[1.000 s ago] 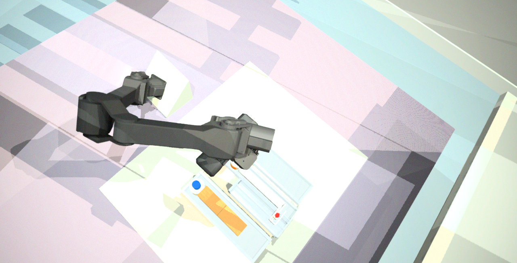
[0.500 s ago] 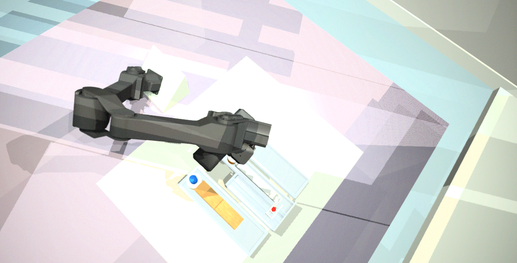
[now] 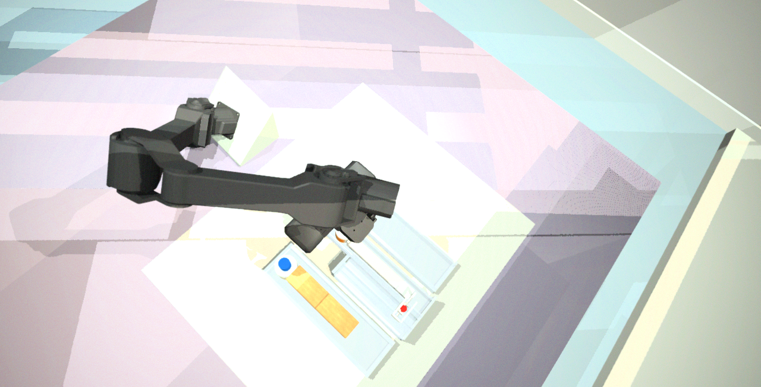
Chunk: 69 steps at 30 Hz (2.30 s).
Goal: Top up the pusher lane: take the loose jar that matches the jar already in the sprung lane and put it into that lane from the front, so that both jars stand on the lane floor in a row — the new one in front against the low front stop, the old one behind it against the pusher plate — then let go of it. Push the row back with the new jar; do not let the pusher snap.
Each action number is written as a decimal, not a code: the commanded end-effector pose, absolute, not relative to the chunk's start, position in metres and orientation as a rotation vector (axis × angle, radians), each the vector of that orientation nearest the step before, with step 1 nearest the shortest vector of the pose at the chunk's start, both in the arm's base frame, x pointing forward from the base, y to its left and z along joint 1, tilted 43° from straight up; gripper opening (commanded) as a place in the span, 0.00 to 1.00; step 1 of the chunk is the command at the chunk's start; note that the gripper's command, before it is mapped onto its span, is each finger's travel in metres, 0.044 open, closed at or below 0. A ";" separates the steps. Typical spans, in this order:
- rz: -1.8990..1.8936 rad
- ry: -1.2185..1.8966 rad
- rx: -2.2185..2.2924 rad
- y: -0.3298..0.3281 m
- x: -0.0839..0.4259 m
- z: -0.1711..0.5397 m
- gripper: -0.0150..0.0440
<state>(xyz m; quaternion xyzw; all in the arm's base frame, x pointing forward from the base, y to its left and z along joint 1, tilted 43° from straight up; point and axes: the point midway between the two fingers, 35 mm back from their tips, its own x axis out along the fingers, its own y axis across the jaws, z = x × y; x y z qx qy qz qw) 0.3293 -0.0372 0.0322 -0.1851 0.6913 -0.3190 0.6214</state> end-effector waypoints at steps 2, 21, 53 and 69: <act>-0.739 1.564 -0.427 -0.038 0.334 0.034 0.25; -0.739 1.564 -0.427 -0.039 0.336 0.034 0.25; -0.740 1.564 -0.427 -0.044 0.334 0.028 0.25; -0.740 1.564 -0.428 -0.047 0.333 0.025 0.25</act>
